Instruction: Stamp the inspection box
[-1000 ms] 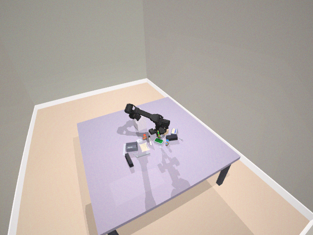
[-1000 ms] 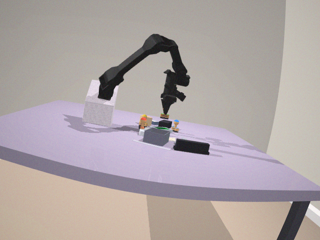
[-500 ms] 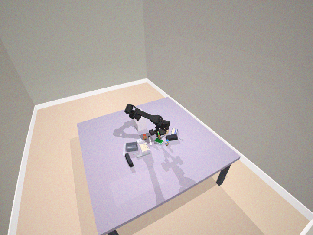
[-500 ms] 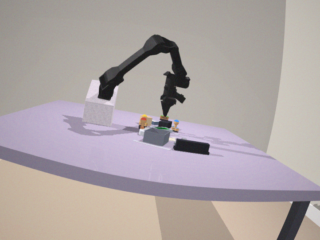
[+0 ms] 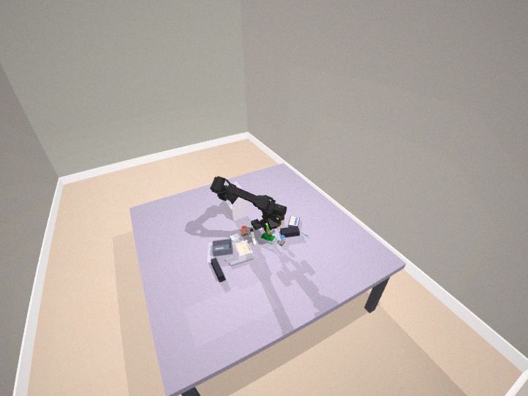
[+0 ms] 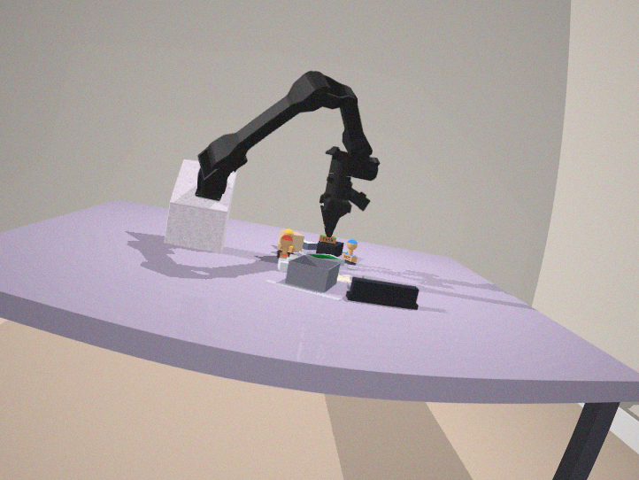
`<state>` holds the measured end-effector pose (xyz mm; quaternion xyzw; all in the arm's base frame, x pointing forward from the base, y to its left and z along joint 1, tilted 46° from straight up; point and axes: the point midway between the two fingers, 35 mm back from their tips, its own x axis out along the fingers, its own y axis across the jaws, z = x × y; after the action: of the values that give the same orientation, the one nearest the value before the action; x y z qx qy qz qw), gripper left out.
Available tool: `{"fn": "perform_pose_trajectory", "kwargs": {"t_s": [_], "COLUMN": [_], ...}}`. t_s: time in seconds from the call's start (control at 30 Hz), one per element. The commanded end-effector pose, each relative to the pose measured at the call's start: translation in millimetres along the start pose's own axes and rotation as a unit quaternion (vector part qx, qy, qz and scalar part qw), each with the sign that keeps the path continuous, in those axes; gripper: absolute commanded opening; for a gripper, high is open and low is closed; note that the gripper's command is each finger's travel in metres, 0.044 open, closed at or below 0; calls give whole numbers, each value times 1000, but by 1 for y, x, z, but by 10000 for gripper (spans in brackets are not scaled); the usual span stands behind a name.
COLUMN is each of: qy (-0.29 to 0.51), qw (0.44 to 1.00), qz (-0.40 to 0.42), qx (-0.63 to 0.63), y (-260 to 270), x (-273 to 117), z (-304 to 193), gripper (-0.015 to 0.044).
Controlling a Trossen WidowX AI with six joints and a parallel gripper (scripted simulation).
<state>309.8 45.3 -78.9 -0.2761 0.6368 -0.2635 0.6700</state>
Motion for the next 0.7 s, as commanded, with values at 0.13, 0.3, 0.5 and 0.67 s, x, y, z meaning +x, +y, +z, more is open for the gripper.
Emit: {"fn": "perform_pose_trajectory", "kwargs": {"t_s": [0.13,0.3,0.5,0.67], "qy": [-1,-1,-1,-1], "qw": [1000,1000,1000,1000], "qz": [-1,-2,-2,-2], "qx": [-3,-3,-3,-3], "y": [0,0,0,0], "x": [5,8,12,16], "z": [0,0,0,0], "gripper": [0,0,0,0]}}
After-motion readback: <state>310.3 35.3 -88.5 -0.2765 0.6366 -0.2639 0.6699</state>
